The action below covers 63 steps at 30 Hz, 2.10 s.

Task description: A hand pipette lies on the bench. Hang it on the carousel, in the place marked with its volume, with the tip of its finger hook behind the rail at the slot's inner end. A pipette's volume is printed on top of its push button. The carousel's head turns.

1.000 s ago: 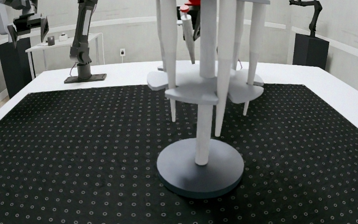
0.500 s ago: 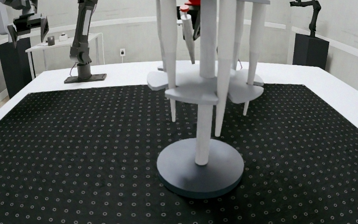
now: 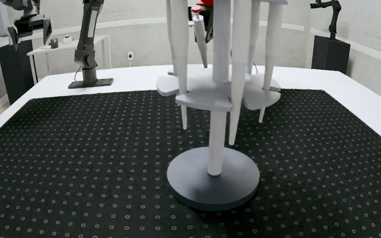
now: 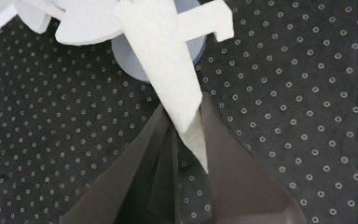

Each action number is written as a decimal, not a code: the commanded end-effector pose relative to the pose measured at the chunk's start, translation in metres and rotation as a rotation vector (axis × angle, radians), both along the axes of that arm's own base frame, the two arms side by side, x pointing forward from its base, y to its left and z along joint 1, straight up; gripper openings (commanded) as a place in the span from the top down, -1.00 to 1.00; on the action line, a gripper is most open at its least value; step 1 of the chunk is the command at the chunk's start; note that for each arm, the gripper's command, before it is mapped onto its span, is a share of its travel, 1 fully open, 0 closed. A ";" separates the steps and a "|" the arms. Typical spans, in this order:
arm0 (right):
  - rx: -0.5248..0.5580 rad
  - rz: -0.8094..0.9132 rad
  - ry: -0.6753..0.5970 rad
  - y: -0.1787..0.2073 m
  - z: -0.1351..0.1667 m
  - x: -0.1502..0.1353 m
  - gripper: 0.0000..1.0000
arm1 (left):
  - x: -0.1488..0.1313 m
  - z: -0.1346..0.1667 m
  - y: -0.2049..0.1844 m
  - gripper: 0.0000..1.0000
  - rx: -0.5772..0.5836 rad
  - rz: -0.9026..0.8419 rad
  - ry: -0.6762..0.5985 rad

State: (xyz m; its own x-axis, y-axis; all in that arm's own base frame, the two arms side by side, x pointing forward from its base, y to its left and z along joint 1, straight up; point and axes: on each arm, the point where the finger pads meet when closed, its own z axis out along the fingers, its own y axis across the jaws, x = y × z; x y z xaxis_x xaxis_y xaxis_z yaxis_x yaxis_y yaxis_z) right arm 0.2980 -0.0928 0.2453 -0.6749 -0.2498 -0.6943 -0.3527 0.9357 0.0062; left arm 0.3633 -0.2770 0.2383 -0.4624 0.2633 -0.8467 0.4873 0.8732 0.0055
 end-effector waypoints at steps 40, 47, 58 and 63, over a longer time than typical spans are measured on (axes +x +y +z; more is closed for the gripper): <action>-0.005 0.003 -0.028 -0.003 0.007 0.004 -1.00 | 0.020 0.056 -0.009 0.77 -0.172 0.007 -0.292; -0.005 0.003 -0.028 -0.003 0.007 0.004 -1.00 | 0.020 0.056 -0.009 0.77 -0.172 0.007 -0.292; -0.005 0.003 -0.028 -0.003 0.007 0.004 -1.00 | 0.020 0.056 -0.009 0.77 -0.172 0.007 -0.292; -0.005 0.003 -0.028 -0.003 0.007 0.004 -1.00 | 0.020 0.056 -0.009 0.77 -0.172 0.007 -0.292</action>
